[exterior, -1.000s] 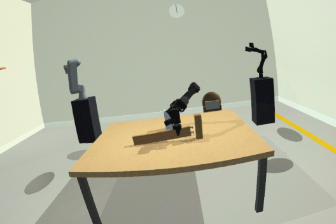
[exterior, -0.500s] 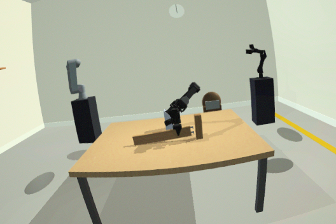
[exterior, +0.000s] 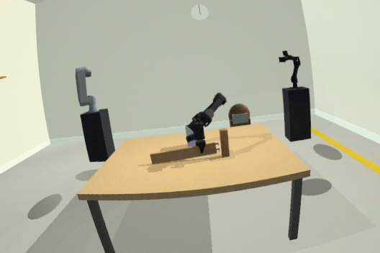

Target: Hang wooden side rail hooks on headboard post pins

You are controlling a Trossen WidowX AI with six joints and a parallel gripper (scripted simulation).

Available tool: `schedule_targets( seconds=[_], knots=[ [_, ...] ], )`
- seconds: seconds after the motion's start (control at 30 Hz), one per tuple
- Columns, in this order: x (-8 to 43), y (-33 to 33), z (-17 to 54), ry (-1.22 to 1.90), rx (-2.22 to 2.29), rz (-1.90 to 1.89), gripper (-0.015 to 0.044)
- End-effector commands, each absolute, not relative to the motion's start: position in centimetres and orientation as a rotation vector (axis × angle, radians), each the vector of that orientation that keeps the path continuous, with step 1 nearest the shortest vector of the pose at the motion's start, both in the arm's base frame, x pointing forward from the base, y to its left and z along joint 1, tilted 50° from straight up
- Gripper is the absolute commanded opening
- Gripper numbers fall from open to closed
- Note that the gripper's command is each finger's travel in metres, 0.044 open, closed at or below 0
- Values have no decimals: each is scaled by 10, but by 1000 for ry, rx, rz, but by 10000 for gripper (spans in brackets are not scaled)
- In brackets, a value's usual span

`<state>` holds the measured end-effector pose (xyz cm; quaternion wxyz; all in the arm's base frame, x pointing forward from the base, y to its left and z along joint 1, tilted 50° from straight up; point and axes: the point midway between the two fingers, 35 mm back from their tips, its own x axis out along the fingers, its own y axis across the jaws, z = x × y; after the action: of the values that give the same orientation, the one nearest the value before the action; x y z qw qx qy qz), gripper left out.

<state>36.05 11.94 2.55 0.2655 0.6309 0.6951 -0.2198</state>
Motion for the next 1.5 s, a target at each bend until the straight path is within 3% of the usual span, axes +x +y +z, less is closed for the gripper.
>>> schedule_targets(
  seconds=[0.0, 1.47],
  knots=[
    [363, 117, 28, 1866, 1711, -591, 0],
    [362, 121, 32, 1867, 1711, -591, 0]
  ],
)
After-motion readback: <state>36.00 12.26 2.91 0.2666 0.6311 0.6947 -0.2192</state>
